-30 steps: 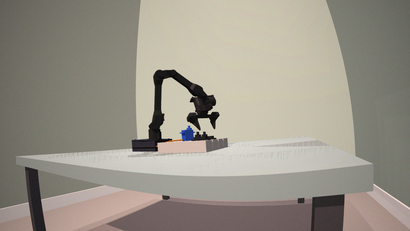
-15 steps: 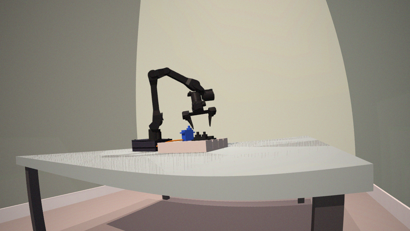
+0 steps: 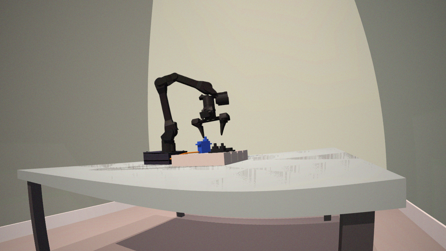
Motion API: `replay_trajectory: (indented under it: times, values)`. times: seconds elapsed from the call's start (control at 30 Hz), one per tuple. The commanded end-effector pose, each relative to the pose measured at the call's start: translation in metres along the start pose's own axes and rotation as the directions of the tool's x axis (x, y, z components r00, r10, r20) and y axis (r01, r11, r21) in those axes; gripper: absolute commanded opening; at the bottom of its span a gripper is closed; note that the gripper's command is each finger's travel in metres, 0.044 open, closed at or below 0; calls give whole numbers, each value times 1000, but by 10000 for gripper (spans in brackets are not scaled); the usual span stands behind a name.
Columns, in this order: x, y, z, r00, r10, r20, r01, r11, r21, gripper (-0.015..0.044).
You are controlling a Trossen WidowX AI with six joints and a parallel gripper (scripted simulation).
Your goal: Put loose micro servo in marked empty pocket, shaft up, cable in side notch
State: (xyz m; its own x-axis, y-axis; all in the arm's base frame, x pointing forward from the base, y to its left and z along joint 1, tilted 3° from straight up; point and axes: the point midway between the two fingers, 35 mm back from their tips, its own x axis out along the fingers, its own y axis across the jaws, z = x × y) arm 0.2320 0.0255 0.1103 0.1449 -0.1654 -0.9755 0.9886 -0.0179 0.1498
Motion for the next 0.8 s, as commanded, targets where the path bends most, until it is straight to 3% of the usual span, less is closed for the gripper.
replay_trajectory:
  times: [0.0,0.43,0.77]
  values:
    - [-2,-9,9,999,-26,-26,29,994,109,440]
    - [-14,-42,40,989,-85,-120,134,859,495,440]
    - [-2,-44,39,988,-87,-125,140,847,513,440]
